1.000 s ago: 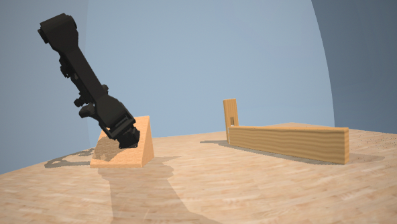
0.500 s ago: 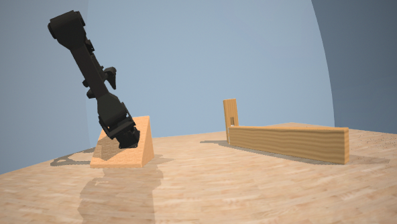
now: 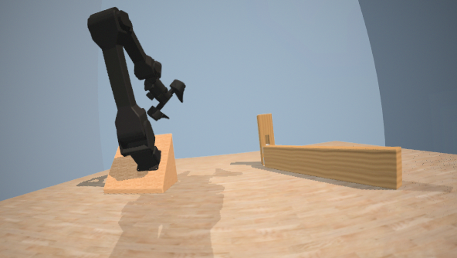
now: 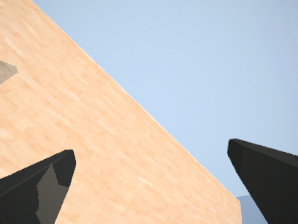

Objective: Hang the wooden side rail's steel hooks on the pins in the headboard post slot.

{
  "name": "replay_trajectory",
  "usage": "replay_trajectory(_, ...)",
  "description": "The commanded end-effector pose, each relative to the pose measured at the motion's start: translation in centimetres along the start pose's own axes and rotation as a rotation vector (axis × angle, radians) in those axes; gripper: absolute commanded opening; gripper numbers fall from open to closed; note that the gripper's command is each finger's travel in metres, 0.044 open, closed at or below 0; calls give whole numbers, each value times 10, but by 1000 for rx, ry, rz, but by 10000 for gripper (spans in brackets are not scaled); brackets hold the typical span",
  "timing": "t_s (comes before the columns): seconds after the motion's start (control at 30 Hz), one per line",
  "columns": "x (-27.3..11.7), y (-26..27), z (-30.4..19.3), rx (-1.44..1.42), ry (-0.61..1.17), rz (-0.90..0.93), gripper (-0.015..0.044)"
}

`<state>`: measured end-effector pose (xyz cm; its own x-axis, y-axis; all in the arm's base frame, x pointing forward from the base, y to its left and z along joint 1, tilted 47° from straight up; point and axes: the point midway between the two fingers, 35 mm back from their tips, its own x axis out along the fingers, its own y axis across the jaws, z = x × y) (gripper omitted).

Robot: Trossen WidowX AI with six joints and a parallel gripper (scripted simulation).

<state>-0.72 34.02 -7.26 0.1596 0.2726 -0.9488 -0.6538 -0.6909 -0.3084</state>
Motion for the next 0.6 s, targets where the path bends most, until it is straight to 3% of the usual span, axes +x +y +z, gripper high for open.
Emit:
replay_trajectory(0.0,26,-27,-62,231,24,-127,440)
replay_trajectory(0.27,37,-48,-157,559,66,-330,440)
replay_trajectory(0.57,11,-37,-261,918,148,-574,440)
